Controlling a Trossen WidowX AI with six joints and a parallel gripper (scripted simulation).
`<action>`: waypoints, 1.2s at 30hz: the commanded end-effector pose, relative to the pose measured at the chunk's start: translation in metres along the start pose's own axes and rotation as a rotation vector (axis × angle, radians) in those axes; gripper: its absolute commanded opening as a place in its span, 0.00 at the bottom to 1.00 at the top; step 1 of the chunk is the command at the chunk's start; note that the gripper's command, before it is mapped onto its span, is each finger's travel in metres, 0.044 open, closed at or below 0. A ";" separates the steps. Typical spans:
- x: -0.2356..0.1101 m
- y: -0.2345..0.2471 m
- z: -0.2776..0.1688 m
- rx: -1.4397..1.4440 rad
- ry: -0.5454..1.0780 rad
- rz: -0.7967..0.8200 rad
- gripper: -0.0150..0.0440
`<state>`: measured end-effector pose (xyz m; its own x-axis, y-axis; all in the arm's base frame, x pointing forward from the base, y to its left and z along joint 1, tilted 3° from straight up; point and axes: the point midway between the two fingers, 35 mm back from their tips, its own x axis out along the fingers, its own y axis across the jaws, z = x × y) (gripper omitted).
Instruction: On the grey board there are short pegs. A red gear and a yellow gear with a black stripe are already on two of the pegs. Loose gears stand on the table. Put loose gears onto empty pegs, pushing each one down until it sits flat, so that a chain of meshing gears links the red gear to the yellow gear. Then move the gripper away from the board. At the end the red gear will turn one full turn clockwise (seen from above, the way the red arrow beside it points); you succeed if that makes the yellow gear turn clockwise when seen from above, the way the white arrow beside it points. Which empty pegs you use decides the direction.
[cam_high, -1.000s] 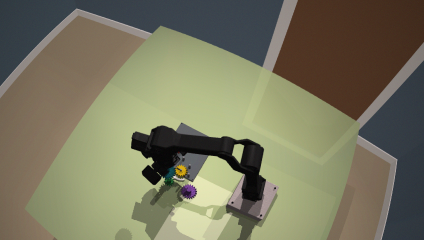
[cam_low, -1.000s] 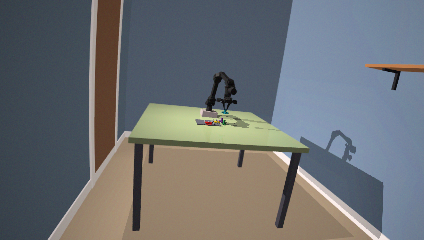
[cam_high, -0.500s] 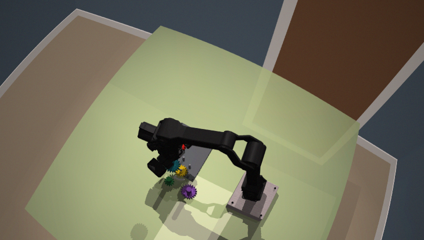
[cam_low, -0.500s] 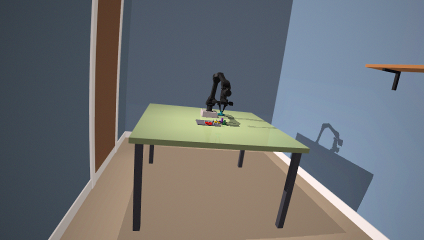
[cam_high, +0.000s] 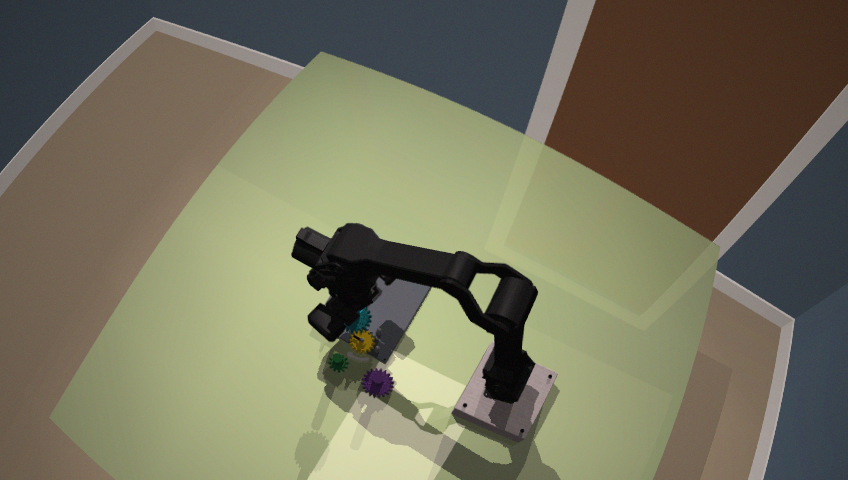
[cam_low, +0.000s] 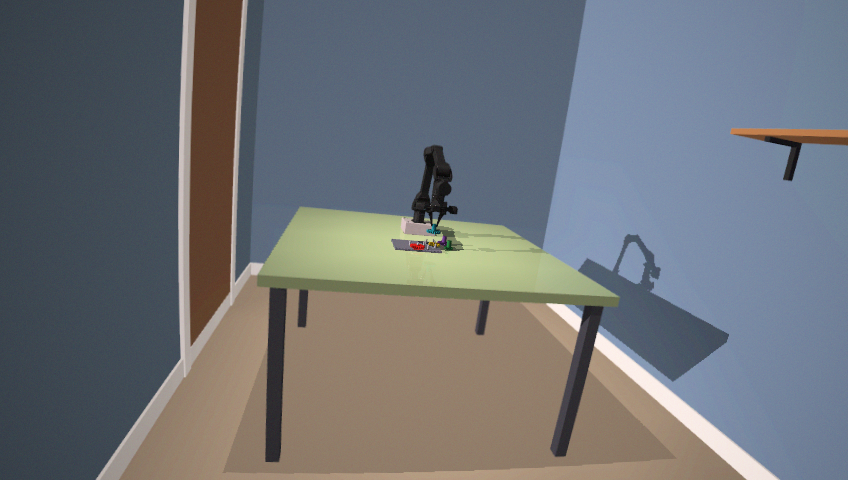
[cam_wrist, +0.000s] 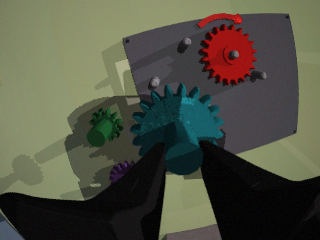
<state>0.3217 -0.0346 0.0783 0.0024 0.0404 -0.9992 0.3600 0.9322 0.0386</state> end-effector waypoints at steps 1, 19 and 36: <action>0.005 -0.013 0.001 -0.002 -0.002 -0.005 0.25; 0.013 -0.036 0.000 -0.002 -0.002 -0.007 0.25; 0.013 -0.036 0.000 -0.002 -0.002 -0.007 0.25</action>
<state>0.3086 -0.0671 0.0635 0.0018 0.0378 -0.9993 0.3621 0.9315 0.0359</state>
